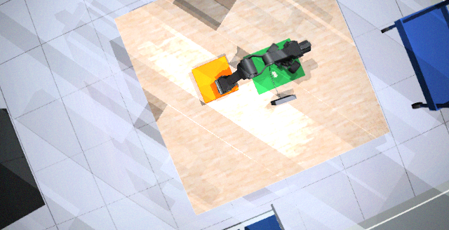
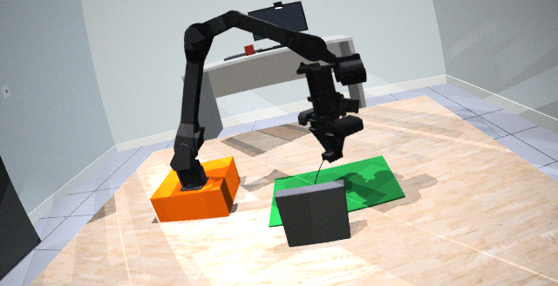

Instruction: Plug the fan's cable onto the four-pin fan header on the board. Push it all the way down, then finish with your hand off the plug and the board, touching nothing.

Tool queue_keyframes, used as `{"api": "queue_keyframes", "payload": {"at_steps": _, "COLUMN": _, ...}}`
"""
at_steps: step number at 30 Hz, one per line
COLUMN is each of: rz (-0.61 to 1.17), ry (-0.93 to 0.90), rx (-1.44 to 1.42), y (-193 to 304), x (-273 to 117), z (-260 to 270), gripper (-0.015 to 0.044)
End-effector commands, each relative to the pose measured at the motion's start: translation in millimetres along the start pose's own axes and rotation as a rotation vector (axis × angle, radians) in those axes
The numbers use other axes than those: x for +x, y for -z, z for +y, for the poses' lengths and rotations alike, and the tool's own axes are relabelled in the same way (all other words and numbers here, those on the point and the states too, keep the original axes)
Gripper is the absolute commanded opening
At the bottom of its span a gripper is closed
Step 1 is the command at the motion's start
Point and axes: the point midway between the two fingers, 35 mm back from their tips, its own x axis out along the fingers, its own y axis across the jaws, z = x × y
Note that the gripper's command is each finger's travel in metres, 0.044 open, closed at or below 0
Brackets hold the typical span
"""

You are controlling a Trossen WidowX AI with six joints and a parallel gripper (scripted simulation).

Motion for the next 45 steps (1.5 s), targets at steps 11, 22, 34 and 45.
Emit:
{"api": "queue_keyframes", "payload": {"at_steps": 11, "rz": -0.004, "ry": 0.001, "rx": 0.488, "y": -5, "x": -1, "z": -22, "gripper": 0.0000}}
{"api": "queue_keyframes", "payload": {"at_steps": 22, "rz": -0.005, "ry": 0.001, "rx": 0.872, "y": -6, "x": -1, "z": -39, "gripper": 0.0000}}
{"api": "queue_keyframes", "payload": {"at_steps": 34, "rz": -0.006, "ry": 0.001, "rx": 1.290, "y": -6, "x": -1, "z": -59, "gripper": 0.0000}}
{"api": "queue_keyframes", "payload": {"at_steps": 45, "rz": -0.008, "ry": 0.002, "rx": 1.674, "y": -5, "x": 0, "z": -76, "gripper": 0.0000}}
